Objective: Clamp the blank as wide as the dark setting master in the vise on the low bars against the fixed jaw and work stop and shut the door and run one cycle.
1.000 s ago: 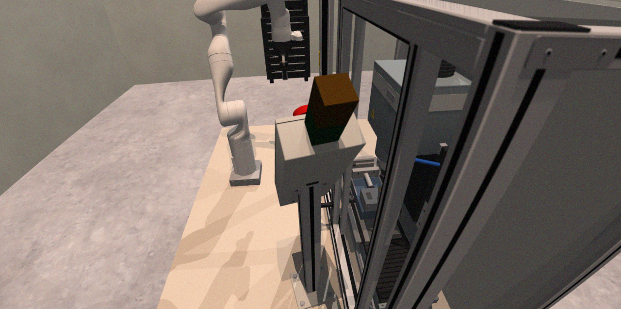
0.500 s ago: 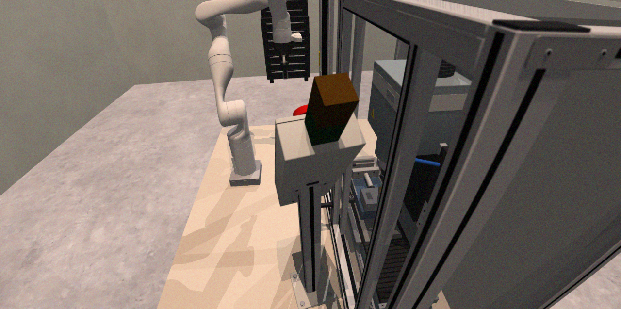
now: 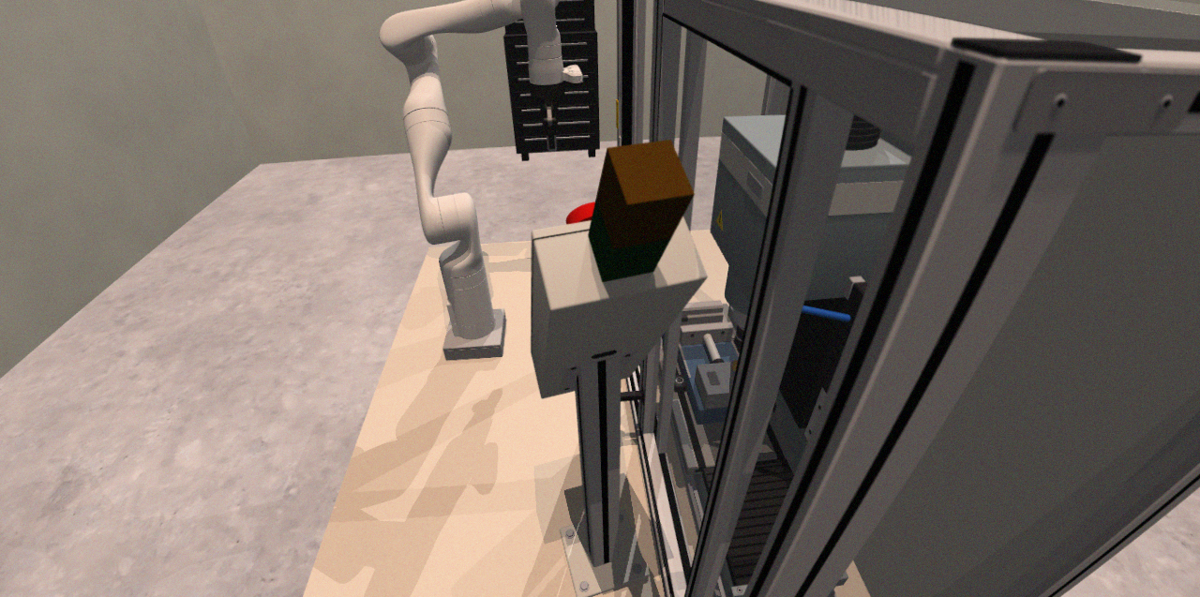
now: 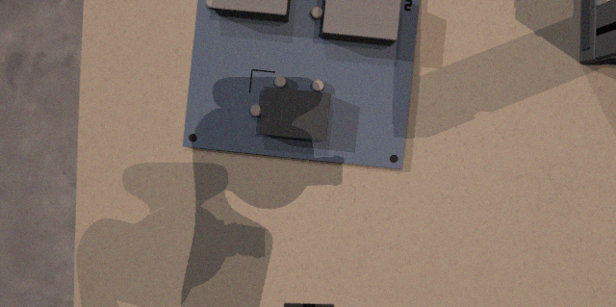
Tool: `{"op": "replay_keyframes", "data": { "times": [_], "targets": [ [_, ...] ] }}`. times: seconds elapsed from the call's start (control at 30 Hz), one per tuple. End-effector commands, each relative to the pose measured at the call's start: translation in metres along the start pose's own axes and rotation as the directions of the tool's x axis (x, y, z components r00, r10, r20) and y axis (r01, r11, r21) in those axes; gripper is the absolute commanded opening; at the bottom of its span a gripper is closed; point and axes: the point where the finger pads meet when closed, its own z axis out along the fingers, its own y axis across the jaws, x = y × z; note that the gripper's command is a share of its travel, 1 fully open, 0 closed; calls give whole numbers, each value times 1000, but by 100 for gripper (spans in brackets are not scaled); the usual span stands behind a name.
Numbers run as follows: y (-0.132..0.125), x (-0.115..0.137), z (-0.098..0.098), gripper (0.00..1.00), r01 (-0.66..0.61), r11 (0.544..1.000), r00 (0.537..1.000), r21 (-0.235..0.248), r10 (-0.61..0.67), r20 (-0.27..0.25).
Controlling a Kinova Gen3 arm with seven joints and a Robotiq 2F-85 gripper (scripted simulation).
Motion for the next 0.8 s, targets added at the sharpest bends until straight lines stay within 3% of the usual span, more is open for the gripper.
{"op": "replay_keyframes", "data": {
  "times": [0.0, 0.17, 0.33, 0.77],
  "targets": [
    [-4, -2, 1, 10, -4, 1000, 1000, -6, 4, 3],
    [-4, -2, 1, 10, -4, 1000, 1000, -6, 4, 3],
    [-58, -3, 16, 10, -4, 1000, 1000, -6, 4, 3],
    [-60, -1, 16, 10, -1, 1000, 1000, -4, 1, -2]
  ]
}}
